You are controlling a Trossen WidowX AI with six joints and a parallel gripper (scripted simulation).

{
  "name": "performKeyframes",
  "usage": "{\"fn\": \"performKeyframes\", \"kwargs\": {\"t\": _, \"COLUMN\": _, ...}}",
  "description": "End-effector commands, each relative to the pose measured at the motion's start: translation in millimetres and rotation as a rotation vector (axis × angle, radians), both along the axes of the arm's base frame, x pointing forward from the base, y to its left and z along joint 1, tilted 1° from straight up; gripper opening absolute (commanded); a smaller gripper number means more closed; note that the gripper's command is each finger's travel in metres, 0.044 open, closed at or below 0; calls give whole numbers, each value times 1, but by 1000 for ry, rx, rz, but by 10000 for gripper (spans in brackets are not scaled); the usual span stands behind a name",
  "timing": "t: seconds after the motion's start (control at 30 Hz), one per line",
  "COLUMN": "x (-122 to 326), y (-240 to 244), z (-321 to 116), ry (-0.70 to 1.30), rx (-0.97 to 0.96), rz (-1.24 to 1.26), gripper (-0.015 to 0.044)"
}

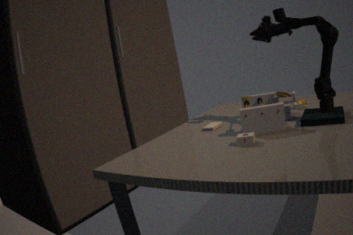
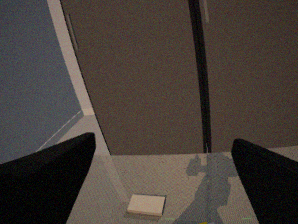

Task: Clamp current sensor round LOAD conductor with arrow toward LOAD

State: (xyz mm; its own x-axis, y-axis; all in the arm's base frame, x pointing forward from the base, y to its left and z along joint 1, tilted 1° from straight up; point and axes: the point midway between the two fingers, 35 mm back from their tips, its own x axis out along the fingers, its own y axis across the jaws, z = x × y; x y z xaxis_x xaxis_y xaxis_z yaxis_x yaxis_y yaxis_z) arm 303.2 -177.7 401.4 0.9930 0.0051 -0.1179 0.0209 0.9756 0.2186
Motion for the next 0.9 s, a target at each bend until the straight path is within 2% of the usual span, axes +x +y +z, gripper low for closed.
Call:
{"fn": "performKeyframes", "kwargs": {"t": 0.0, "x": 1, "y": 2, "z": -1, "ry": 0, "rx": -3, "rz": 0, "gripper": 426}}
{"fn": "performKeyframes", "kwargs": {"t": 0.03, "x": 4, "y": 7, "z": -3, "ry": -2, "rx": -13, "rz": 1, "gripper": 440}}
{"fn": "performKeyframes", "kwargs": {"t": 0.3, "x": 29, "y": 89, "z": -37, "ry": -54, "rx": -145, "rz": 8, "gripper": 440}}
{"fn": "performKeyframes", "kwargs": {"t": 0.6, "x": 15, "y": 173, "z": -75, "ry": -160, "rx": -220, "rz": 3, "gripper": 440}}
{"fn": "performKeyframes", "kwargs": {"t": 0.8, "x": 14, "y": 177, "z": -79, "ry": -159, "rx": -221, "rz": 0, "gripper": 440}}
{"fn": "performKeyframes", "kwargs": {"t": 0.87, "x": 27, "y": 167, "z": -85, "ry": -83, "rx": -218, "rz": -19, "gripper": 440}}
